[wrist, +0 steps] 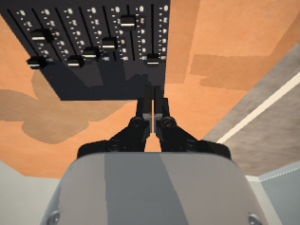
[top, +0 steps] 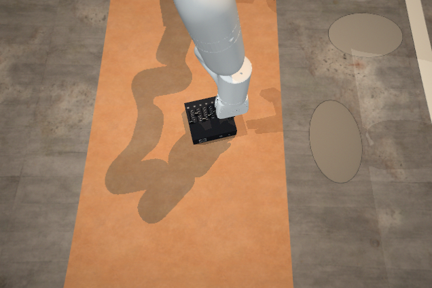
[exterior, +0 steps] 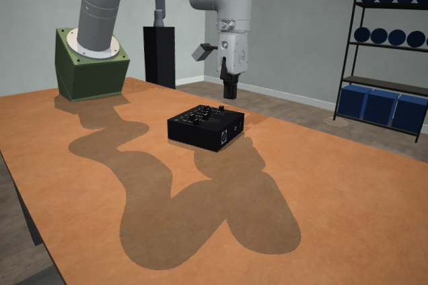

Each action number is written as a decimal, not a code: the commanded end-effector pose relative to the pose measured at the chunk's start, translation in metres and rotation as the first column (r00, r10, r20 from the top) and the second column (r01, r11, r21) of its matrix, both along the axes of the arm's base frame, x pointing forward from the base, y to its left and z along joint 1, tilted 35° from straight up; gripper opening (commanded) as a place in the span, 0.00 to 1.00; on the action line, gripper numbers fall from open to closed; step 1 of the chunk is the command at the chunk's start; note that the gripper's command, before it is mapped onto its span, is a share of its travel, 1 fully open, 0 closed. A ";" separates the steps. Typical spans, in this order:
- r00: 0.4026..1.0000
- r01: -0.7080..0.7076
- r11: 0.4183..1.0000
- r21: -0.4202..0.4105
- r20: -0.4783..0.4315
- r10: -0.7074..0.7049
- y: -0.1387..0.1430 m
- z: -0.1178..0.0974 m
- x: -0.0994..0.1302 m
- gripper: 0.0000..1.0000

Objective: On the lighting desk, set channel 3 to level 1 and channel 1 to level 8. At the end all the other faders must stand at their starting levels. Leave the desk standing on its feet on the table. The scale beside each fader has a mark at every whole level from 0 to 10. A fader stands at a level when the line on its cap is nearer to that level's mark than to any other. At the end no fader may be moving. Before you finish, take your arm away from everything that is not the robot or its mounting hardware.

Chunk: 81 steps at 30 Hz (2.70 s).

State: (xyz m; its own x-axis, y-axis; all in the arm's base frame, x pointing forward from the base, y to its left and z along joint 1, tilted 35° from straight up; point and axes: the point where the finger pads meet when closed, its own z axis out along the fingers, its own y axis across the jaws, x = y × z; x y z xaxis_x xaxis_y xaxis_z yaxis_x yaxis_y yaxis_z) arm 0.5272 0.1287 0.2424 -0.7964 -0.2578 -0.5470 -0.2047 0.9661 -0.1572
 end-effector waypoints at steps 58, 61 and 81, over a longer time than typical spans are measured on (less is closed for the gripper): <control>1.000 0.000 1.000 0.000 0.001 0.000 0.001 -0.017 0.014 0.00; 1.000 0.000 1.000 0.000 0.001 0.000 0.001 -0.017 0.014 0.00; 1.000 0.000 1.000 0.000 0.001 0.000 0.001 -0.017 0.014 0.00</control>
State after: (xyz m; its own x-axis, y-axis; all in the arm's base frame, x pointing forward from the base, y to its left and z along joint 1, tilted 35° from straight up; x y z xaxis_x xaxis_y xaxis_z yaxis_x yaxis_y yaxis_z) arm 0.5411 0.1290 0.2246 -0.7968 -0.2579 -0.5464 -0.2046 0.9661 -0.1577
